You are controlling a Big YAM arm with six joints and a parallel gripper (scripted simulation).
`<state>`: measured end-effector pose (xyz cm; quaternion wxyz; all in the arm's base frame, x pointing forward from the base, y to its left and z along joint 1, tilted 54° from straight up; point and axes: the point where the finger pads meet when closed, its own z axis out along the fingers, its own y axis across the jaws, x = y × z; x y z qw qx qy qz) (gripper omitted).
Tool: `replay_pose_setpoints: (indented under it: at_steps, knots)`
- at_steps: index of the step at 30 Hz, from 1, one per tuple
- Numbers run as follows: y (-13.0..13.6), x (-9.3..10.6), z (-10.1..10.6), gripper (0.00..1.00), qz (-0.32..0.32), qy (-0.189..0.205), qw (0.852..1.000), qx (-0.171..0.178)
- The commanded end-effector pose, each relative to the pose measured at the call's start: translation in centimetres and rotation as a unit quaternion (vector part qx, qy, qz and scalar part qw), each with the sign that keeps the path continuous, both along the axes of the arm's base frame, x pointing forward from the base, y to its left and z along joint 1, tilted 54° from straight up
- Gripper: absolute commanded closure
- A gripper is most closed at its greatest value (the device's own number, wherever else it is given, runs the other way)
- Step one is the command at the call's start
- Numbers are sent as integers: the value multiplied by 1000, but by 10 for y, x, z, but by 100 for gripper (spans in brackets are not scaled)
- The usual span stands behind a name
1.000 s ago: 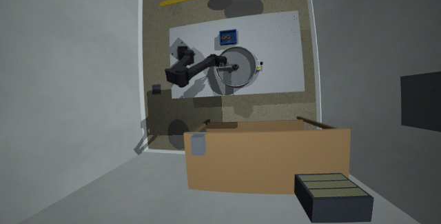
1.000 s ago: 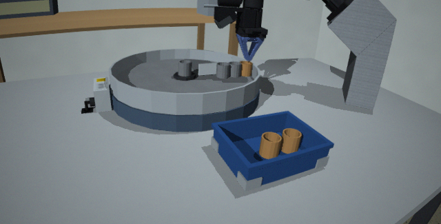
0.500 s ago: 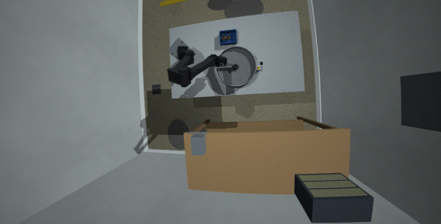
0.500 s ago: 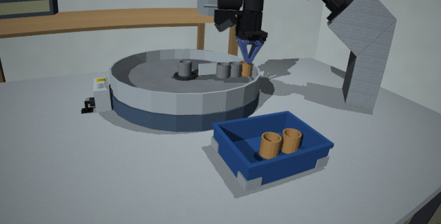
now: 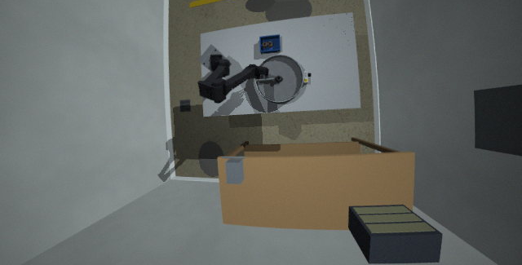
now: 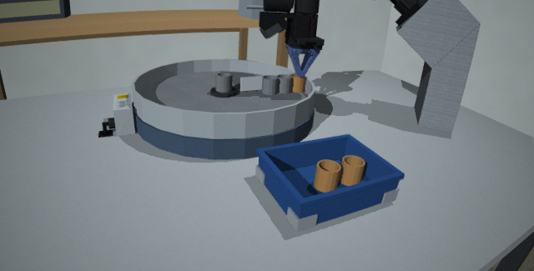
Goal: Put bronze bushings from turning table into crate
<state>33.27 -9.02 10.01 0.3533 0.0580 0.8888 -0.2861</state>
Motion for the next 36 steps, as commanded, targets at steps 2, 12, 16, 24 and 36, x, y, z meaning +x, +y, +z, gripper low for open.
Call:
replay_pose_setpoints:
  at_steps: [2, 12, 16, 24, 36]
  knots:
    - [3, 4, 8, 86, 9, -12, 1000, -3]
    - [3, 4, 8, 86, 9, -12, 1000, -3]
    - [2, 4, 7, 86, 9, -11, 1000, -3]
    - [-6, 7, -2, 86, 2, -2, 1000, -3]
    - [-9, 16, -1, 86, 7, -14, 1000, -4]
